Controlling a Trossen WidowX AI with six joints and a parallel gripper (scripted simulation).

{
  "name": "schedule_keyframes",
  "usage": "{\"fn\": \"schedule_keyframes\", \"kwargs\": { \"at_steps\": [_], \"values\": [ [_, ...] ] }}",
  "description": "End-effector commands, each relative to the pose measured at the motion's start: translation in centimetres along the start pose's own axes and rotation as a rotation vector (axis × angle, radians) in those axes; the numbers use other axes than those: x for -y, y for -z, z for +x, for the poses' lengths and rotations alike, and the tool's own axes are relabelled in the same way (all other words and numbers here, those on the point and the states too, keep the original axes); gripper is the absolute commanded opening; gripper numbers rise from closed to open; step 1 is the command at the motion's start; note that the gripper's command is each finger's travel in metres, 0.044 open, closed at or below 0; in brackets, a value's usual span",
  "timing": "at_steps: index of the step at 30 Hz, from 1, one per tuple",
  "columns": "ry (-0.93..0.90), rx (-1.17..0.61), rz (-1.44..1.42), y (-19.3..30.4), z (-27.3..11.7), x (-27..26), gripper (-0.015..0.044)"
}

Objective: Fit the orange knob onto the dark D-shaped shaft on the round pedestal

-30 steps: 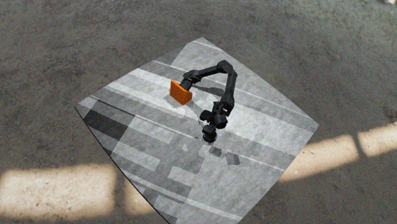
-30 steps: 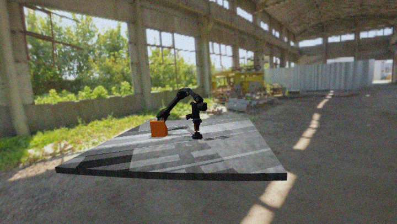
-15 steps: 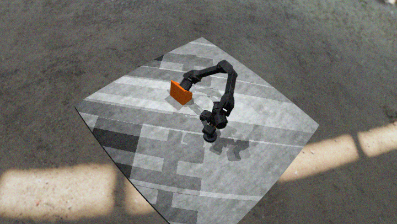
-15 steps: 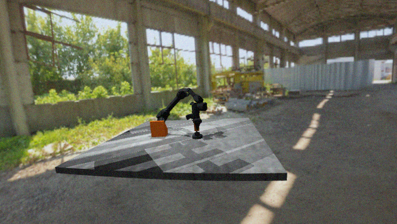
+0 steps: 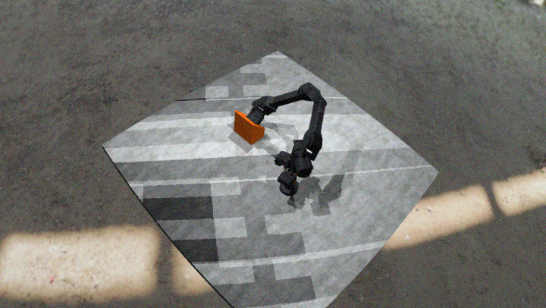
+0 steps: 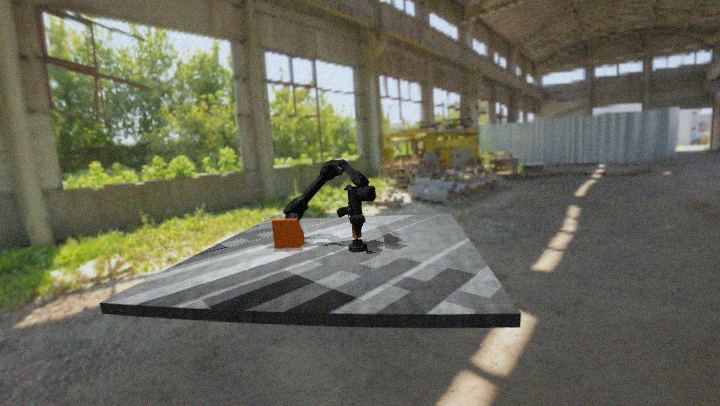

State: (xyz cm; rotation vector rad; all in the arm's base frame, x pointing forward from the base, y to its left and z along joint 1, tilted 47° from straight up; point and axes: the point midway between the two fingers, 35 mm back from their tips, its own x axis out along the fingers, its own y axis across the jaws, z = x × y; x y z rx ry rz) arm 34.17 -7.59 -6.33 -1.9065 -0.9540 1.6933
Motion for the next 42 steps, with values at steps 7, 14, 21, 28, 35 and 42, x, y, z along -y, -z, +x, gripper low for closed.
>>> {"fn": "schedule_keyframes", "kwargs": {
  "at_steps": [7, 14, 21, 28, 35, 42],
  "values": [
    [0.000, 0.000, -0.073, -0.02, 0.06, -0.01, 0.0000],
    [0.000, 0.000, -0.039, -0.08, -0.35, 0.01, 0.0000],
    [0.000, 0.000, 0.020, -0.14, -0.79, 0.07, 0.0000],
    [0.000, 0.000, 0.028, -0.02, -0.26, -0.21, 0.0000],
    [0.000, 0.000, 0.028, 0.12, -0.38, -0.08, 0.0000],
    [0.000, 0.000, 0.028, -0.03, -0.42, 0.05, 0.0000]
  ]
}}
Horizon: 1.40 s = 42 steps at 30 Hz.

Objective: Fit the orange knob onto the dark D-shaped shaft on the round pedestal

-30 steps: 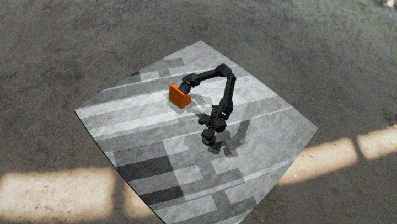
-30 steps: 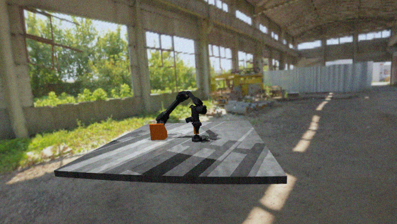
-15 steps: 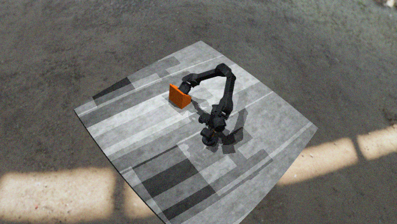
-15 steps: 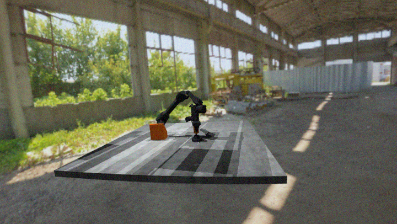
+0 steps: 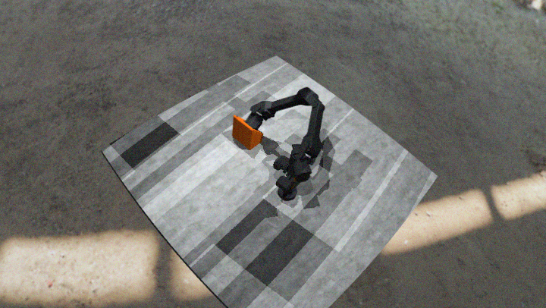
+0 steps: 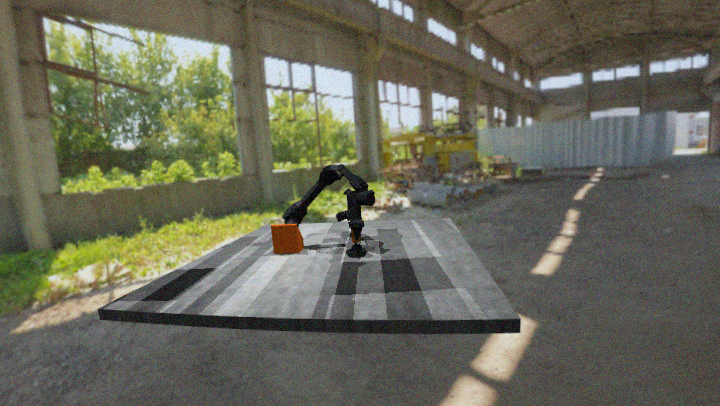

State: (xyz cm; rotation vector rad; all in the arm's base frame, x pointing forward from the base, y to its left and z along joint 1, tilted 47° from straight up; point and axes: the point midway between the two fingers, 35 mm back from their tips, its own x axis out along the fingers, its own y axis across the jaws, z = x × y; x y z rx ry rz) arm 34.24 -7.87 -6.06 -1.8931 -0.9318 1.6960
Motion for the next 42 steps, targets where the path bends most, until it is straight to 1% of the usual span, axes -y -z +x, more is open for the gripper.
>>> {"fn": "schedule_keyframes", "kwargs": {
  "at_steps": [1, 42],
  "values": [
    [0.000, 0.001, 0.006, -0.14, -0.02, 0.07, 0.0000],
    [0.000, 0.001, -0.007, -0.09, 0.40, 0.01, 0.0000]
  ]
}}
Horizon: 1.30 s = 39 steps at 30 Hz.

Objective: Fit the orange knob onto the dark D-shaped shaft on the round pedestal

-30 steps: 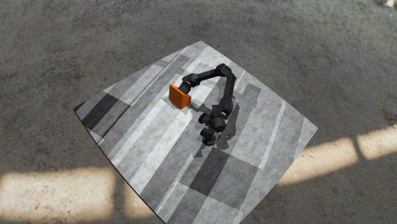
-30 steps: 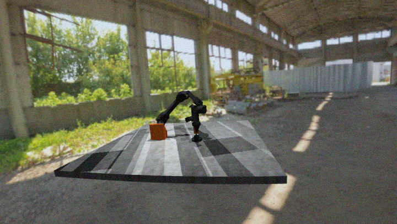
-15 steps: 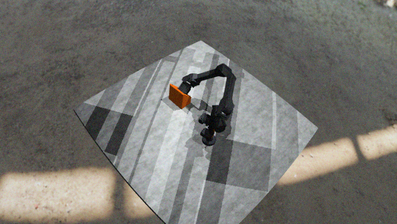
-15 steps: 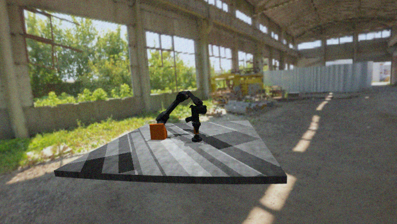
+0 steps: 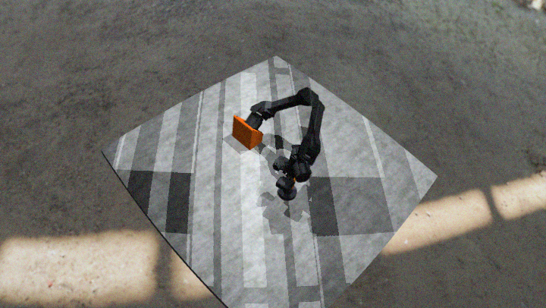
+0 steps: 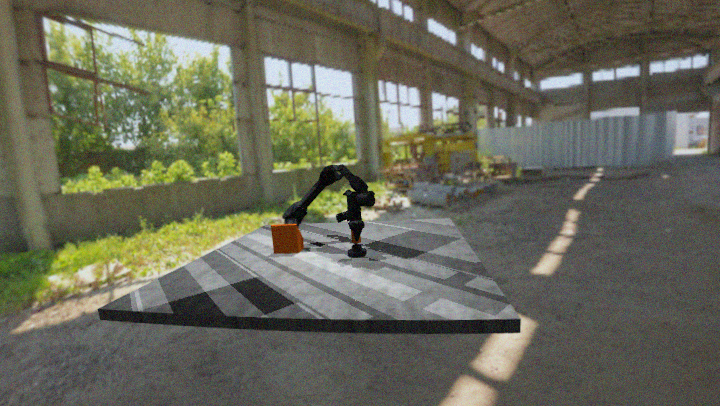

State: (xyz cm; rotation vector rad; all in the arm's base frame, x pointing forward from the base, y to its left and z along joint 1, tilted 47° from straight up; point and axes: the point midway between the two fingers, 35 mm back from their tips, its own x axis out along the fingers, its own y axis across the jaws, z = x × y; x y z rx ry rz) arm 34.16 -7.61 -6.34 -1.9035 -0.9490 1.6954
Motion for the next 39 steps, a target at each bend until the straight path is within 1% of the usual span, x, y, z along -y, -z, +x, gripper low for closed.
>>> {"fn": "schedule_keyframes", "kwargs": {
  "at_steps": [1, 7, 28, 39],
  "values": [
    [0.001, -0.001, 0.018, 0.00, 0.02, 0.02, 0.0000],
    [0.001, -0.001, 0.053, 0.00, 0.05, 0.02, 0.0000],
    [0.001, -0.001, -0.015, -0.04, 0.12, 0.00, 0.0000],
    [0.001, -0.001, 0.048, -0.09, 0.16, 0.01, 0.0000]
  ]
}}
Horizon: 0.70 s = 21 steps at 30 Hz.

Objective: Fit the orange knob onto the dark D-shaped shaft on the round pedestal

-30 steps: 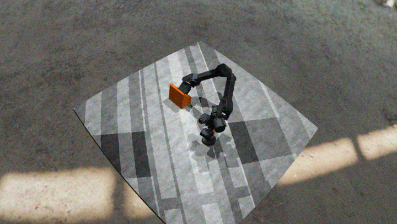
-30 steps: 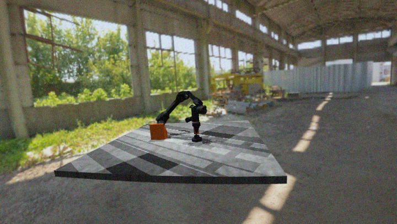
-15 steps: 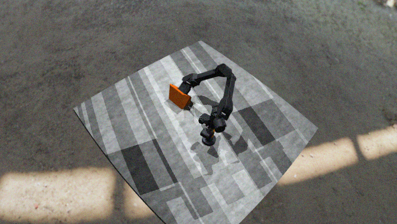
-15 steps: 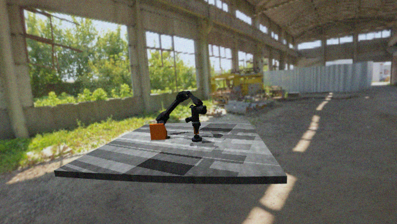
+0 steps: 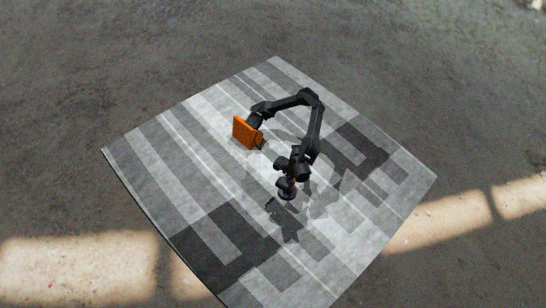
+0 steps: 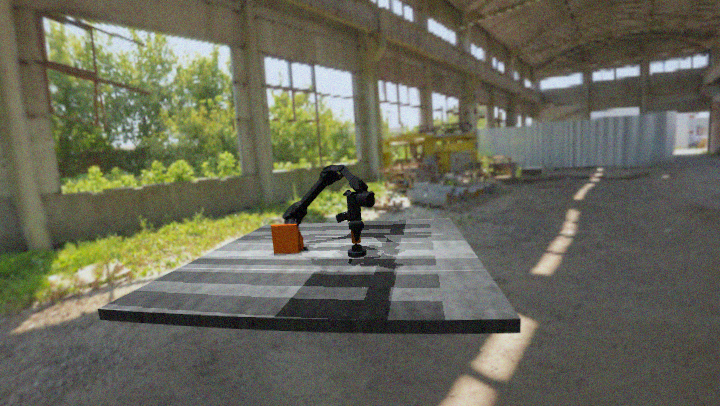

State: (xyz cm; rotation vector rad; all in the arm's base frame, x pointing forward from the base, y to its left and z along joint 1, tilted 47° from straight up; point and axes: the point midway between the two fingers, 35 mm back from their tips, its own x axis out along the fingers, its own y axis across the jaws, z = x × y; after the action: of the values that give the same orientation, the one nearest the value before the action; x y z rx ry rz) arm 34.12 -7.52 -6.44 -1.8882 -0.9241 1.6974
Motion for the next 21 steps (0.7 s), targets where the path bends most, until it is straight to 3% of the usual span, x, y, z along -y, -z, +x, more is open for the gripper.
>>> {"fn": "schedule_keyframes", "kwargs": {
  "at_steps": [1, 21],
  "values": [
    [0.000, 0.000, 0.023, -0.05, 0.02, 0.01, 0.0000],
    [0.000, 0.000, -0.036, 0.07, 0.91, 0.03, 0.0000]
  ]
}}
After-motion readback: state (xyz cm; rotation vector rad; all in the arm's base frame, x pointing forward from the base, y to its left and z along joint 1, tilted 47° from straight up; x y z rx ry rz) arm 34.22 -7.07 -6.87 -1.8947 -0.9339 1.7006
